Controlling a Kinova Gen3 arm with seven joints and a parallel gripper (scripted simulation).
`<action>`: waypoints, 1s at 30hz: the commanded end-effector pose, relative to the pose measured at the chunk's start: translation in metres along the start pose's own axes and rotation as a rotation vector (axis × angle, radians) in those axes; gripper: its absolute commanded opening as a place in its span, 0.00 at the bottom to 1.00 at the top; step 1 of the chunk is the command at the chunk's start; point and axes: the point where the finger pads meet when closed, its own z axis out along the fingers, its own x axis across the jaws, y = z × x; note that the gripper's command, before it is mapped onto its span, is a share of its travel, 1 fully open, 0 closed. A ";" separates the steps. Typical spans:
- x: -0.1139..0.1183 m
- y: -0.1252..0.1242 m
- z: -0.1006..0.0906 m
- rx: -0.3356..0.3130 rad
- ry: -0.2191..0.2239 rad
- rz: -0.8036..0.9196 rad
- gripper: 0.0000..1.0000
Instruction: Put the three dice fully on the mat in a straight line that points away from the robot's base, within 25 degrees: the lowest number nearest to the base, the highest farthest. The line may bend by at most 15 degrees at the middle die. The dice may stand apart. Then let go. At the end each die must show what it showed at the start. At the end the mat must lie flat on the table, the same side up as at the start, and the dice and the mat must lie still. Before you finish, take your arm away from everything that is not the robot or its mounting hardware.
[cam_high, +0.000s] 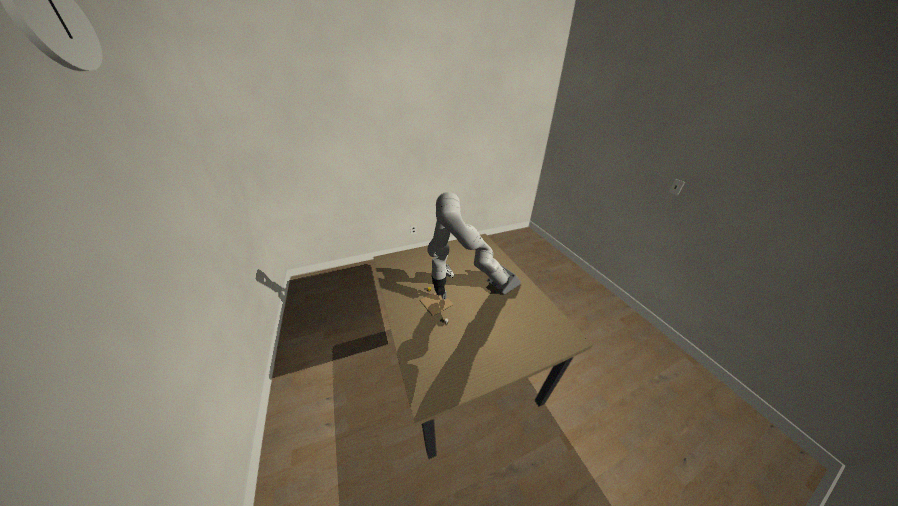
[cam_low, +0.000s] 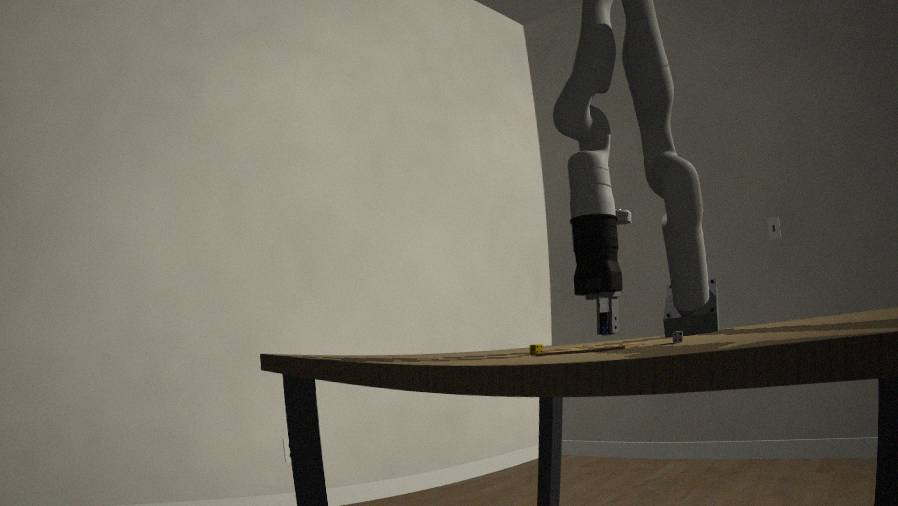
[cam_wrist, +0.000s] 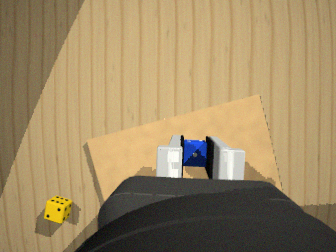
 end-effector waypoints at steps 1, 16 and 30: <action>0.003 -0.004 0.009 0.022 0.012 0.003 0.34; 0.003 -0.004 0.013 0.023 0.004 0.004 0.34; 0.003 -0.004 0.013 0.023 0.004 0.004 0.34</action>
